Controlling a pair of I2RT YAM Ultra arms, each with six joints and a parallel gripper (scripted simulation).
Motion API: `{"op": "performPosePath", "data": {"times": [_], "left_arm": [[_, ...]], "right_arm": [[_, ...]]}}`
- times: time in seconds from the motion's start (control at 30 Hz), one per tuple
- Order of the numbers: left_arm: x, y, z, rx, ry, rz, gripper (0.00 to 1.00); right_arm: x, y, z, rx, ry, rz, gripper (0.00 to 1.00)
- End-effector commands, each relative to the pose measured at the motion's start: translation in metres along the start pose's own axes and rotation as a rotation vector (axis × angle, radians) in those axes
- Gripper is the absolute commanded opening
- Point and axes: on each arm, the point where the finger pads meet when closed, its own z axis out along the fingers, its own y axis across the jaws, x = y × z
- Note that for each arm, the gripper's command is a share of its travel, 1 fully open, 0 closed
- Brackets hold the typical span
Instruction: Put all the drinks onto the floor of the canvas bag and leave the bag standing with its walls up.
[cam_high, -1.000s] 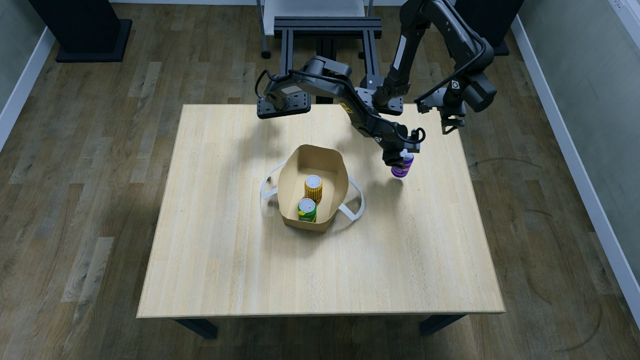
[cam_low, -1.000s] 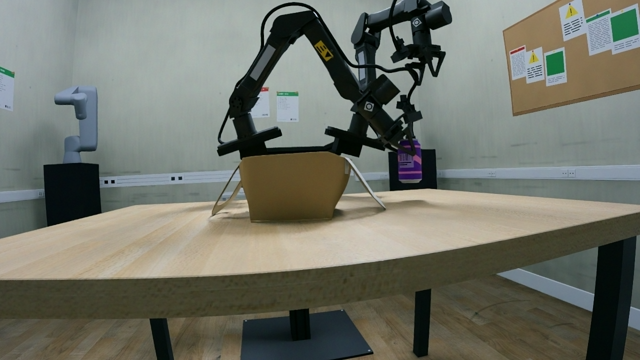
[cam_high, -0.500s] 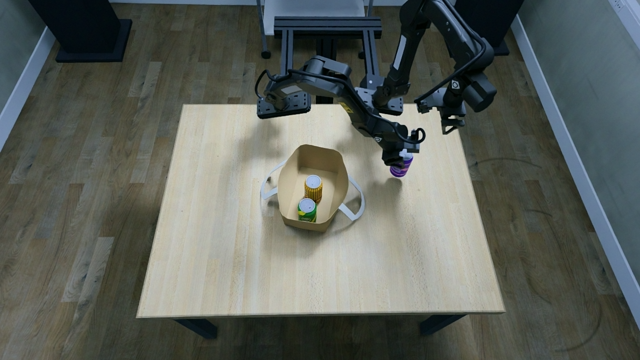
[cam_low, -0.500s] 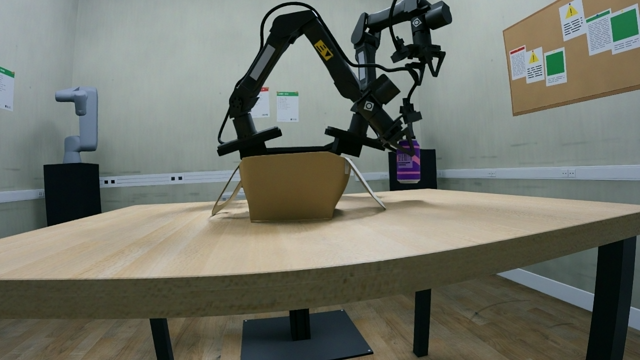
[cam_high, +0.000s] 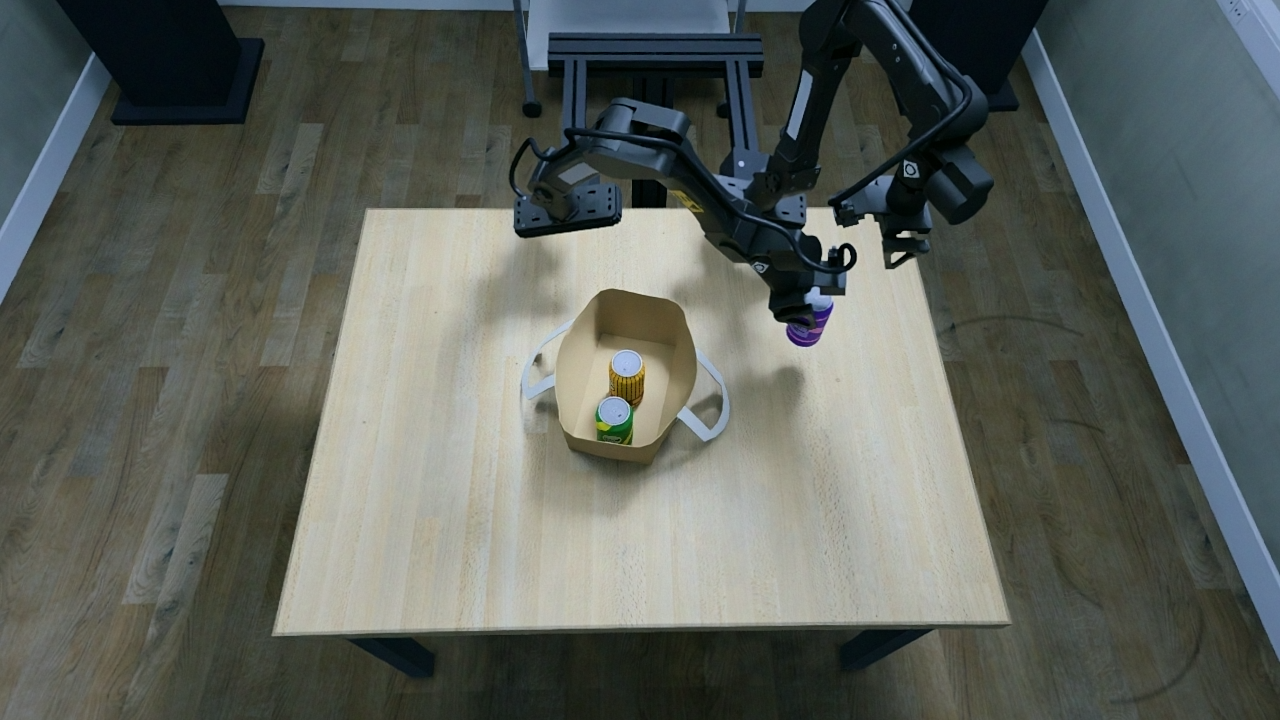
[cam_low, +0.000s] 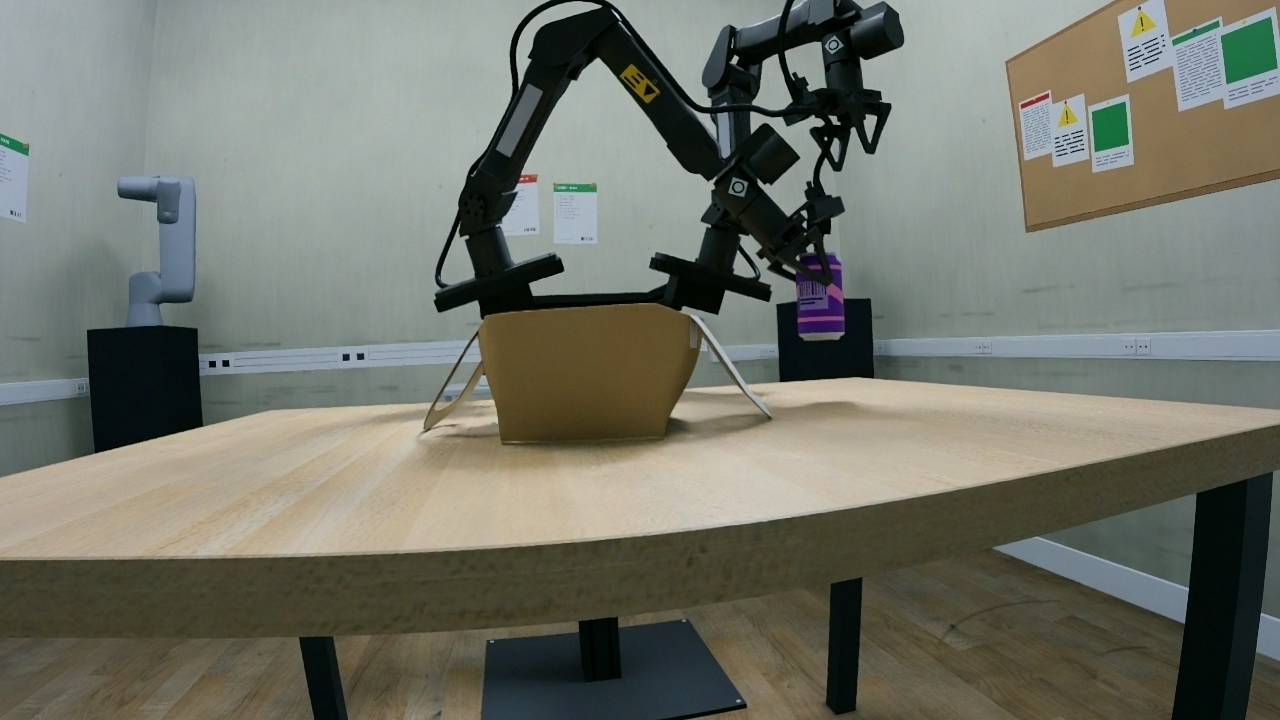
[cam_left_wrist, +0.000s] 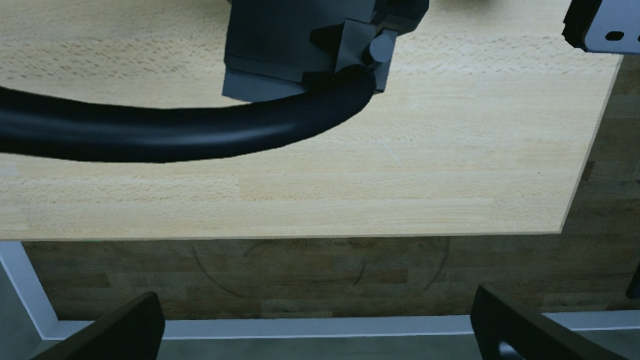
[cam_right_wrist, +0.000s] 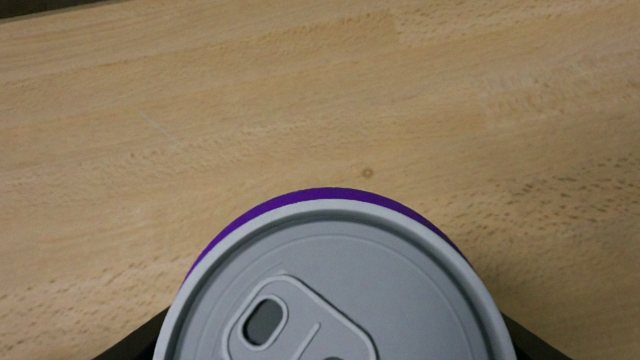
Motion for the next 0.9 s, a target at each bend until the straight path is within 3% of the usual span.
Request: {"op": "performPosePath", "data": {"times": [0.0,0.87], "left_arm": [[0.0001,0.0015,-0.0038,-0.016,0.003,0.000,1.00],[0.0001,0.0015,-0.0038,-0.016,0.003,0.000,1.00]], "right_arm": [[-0.0535,-0.0040,-0.0261,0.020,-0.118,-0.003,0.70],[-0.0548,0.0004,-0.0334,0.022,-0.133,-0.006,0.70]]}}
